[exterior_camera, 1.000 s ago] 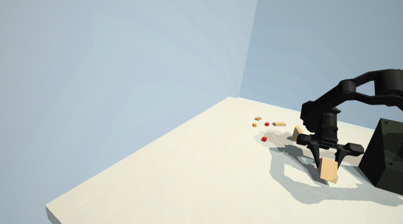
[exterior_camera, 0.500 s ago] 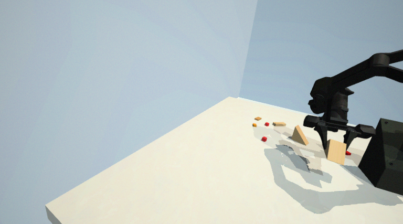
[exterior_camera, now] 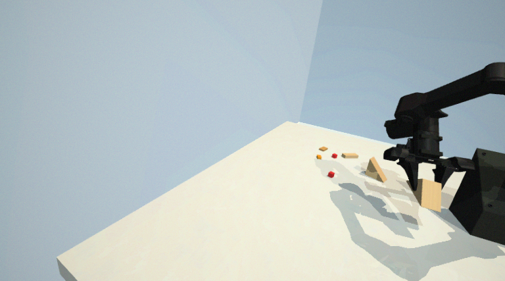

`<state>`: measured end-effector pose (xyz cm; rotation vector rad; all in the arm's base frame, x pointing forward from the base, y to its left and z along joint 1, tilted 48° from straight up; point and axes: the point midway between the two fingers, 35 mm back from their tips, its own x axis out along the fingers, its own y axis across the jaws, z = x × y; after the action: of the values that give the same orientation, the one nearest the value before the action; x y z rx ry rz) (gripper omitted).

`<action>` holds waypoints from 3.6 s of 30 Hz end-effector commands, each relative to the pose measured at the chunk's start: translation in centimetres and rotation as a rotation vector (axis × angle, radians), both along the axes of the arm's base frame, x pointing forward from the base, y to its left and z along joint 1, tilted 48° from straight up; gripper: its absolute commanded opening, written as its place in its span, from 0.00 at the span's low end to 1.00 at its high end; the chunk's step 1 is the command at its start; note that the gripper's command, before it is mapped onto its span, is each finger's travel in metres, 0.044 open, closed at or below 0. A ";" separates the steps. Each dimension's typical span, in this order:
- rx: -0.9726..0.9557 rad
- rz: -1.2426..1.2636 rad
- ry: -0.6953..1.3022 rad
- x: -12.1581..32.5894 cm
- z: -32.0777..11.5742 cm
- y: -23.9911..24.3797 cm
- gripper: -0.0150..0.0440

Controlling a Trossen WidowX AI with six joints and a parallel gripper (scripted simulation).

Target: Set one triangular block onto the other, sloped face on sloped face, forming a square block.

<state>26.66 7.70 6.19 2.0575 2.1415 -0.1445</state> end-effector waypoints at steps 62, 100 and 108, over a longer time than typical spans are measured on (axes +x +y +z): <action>-0.662 0.395 -0.848 1.6 -4.8 -10.3 0.25; -0.621 0.387 -0.863 -1.1 -14.7 -18.1 0.25; -0.618 0.385 -0.865 0.1 -17.4 -15.8 0.25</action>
<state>26.59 -9.16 -10.07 1.0292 1.5943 0.1103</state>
